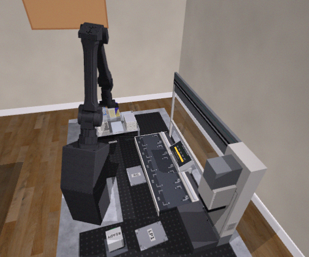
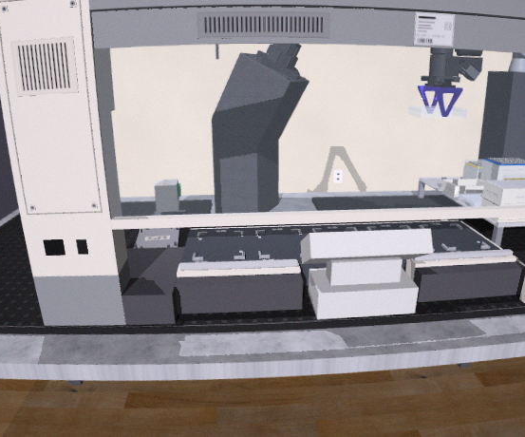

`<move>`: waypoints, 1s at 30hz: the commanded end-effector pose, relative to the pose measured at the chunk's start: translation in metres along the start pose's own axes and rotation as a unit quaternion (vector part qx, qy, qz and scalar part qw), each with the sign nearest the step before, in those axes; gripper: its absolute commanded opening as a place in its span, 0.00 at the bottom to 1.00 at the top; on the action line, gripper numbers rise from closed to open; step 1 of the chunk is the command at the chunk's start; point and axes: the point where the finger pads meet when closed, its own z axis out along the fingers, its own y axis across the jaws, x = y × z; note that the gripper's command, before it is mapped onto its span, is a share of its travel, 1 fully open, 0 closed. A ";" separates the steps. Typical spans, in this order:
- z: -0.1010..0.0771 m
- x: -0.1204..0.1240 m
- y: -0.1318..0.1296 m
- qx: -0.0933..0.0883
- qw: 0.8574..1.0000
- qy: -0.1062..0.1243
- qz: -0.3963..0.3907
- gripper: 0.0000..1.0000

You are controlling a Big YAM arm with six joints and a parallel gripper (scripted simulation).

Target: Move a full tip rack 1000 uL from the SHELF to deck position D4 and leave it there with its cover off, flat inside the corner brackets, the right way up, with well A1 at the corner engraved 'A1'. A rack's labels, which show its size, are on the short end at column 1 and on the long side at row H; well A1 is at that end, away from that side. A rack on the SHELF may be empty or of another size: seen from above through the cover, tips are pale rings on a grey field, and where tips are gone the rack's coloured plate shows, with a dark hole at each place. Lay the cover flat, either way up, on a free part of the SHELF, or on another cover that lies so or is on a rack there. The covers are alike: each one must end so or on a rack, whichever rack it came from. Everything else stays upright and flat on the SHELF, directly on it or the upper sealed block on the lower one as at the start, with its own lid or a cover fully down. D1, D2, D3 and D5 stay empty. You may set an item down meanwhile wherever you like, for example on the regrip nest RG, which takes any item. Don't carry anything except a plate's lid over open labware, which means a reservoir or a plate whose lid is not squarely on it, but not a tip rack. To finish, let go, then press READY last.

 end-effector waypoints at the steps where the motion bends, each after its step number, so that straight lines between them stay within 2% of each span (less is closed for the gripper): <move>1: -0.005 -0.012 -0.025 0.006 1.000 -0.005 -0.013 0.00; 4: -0.010 -0.014 -0.041 0.009 1.000 -0.011 -0.013 0.00; 6: -0.010 -0.014 -0.041 0.009 1.000 -0.011 -0.013 0.00; 7: -0.005 -0.006 -0.043 0.006 1.000 -0.003 -0.013 0.00; 12: -0.005 -0.011 -0.071 0.008 1.000 -0.005 -0.014 0.00; 14: -0.013 -0.015 -0.083 0.012 1.000 -0.014 -0.014 0.00; 16: -0.006 -0.011 -0.092 0.008 1.000 -0.005 -0.014 0.00; 21: -0.006 -0.011 -0.118 0.009 1.000 -0.005 -0.014 0.00; 23: -0.006 -0.011 -0.118 0.009 1.000 -0.005 -0.014 0.00; 24: -0.018 -0.009 -0.122 0.014 1.000 -0.014 -0.015 0.00; 25: -0.021 -0.017 -0.130 0.019 1.000 -0.020 -0.015 0.00; 27: -0.018 -0.014 -0.128 0.017 1.000 -0.016 -0.015 0.00; 28: -0.009 -0.010 -0.120 0.011 1.000 -0.011 -0.014 0.00; 30: -0.009 -0.010 -0.120 0.011 1.000 -0.011 -0.014 0.00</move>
